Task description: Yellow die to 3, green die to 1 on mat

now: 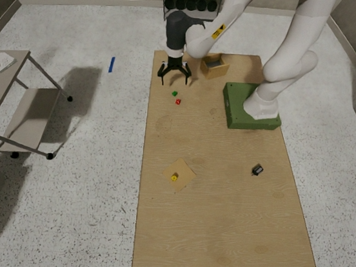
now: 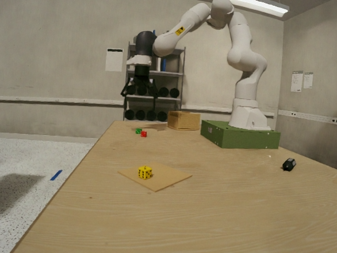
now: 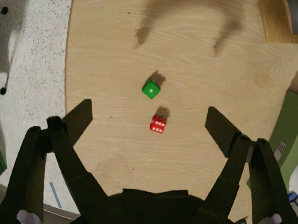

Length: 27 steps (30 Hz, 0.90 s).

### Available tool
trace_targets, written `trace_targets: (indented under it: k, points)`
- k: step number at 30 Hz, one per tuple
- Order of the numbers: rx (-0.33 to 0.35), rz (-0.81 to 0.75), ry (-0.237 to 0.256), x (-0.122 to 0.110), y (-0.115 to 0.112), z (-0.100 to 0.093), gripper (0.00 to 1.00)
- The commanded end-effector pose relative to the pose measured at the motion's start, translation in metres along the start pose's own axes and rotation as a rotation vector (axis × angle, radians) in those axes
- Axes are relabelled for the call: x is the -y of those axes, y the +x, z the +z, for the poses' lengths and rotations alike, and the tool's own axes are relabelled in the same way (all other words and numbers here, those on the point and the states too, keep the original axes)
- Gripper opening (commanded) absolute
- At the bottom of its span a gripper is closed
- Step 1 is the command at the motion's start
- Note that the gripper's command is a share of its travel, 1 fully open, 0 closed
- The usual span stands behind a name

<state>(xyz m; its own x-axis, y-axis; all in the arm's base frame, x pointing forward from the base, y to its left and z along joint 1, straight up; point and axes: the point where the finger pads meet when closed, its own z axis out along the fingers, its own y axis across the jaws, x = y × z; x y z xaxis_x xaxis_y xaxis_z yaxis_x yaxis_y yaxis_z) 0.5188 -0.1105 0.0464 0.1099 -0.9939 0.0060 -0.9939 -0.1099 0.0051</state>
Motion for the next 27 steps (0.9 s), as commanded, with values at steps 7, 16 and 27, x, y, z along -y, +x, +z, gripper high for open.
trace_targets:
  k: [7,16,27]
  points:
    - [0.006,-0.277,0.000,-0.0019,0.0020,0.0036,1.00]
    - [0.006,-0.433,0.001,-0.0027,0.0024,0.0067,1.00]
    - [0.007,-0.640,0.003,-0.0035,0.0027,0.0107,1.00]
